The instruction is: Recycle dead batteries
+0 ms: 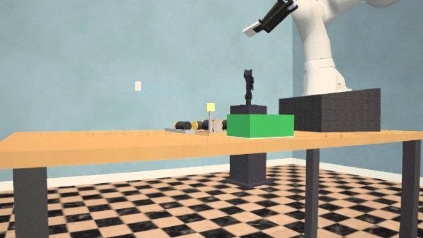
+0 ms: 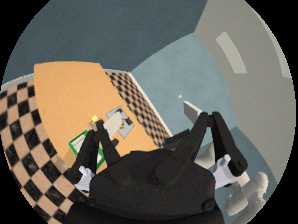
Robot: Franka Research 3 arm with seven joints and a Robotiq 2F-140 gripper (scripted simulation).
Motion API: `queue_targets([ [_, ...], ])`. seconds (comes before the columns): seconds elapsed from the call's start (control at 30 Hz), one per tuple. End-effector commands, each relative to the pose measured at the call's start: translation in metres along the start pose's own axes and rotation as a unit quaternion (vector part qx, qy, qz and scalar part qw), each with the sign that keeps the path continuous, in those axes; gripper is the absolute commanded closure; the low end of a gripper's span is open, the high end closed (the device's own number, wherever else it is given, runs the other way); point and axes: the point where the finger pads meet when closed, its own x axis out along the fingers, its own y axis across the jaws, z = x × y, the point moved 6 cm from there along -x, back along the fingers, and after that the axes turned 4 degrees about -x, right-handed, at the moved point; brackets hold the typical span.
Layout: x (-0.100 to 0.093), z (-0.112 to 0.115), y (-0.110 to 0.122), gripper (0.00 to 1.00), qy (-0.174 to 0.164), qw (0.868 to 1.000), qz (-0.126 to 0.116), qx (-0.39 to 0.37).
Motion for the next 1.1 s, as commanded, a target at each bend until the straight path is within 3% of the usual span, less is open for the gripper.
queue_targets([
  [0.0, 0.000, 0.000, 0.000, 0.00, 0.000, 1.000, 0.000, 0.000],
  [0.7, 0.001, 0.001, 0.000, 0.00, 0.003, 1.000, -0.005, -0.006],
  [0.87, 0.008, 0.006, -0.003, 0.00, 0.023, 0.998, -0.036, -0.041],
  [1.03, 0.024, 0.016, -0.010, 0.00, 0.068, 0.985, -0.103, -0.119],
  [1.07, 0.024, 0.016, -0.010, 0.00, 0.068, 0.985, -0.103, -0.119],
])
